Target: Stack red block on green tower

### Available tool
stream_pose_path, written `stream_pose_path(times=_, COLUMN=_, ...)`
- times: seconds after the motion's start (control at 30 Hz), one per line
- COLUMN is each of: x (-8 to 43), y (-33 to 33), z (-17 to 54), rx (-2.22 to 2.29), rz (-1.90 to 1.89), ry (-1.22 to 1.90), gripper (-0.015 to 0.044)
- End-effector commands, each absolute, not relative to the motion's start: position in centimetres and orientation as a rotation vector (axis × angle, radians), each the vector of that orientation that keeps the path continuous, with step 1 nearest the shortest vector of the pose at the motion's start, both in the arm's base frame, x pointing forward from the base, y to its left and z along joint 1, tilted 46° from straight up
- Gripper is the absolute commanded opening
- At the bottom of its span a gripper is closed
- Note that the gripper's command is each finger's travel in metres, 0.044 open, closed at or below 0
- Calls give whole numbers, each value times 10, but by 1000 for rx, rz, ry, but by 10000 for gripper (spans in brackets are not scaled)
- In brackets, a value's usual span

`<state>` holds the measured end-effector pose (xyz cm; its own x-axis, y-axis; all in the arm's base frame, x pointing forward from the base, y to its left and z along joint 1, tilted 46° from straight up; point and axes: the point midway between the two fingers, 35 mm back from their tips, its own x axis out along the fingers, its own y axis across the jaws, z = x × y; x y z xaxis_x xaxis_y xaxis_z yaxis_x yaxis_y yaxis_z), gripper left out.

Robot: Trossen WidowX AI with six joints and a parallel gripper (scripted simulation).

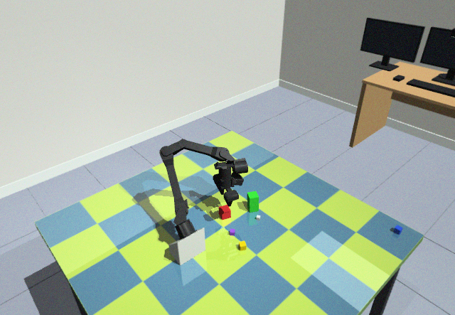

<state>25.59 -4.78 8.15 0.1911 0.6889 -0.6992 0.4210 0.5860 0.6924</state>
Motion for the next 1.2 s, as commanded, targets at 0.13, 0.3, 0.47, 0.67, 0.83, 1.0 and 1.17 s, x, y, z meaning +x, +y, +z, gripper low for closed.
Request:
stream_pose_path(times=0.13, x=259, y=-18, z=58, rx=1020, rz=253, ry=1439, gripper=440)
stream_pose_path(times=0.3, x=259, y=-18, z=57, rx=1020, rz=252, ry=1439, gripper=440)
stream_pose_path(times=0.47, x=261, y=-14, z=53, rx=1019, rz=252, ry=1439, gripper=440)
stream_pose_path(times=0.67, x=263, y=-7, z=46, rx=1019, rz=251, ry=1439, gripper=440)
stream_pose_path(times=0.83, x=264, y=-2, z=40, rx=1019, rz=251, ry=1438, gripper=440)
stream_pose_path(times=1.0, x=266, y=4, z=35, rx=1019, rz=251, ry=1438, gripper=440)
stream_pose_path(times=1.17, x=267, y=10, z=30, rx=1020, rz=252, ry=1438, gripper=440)
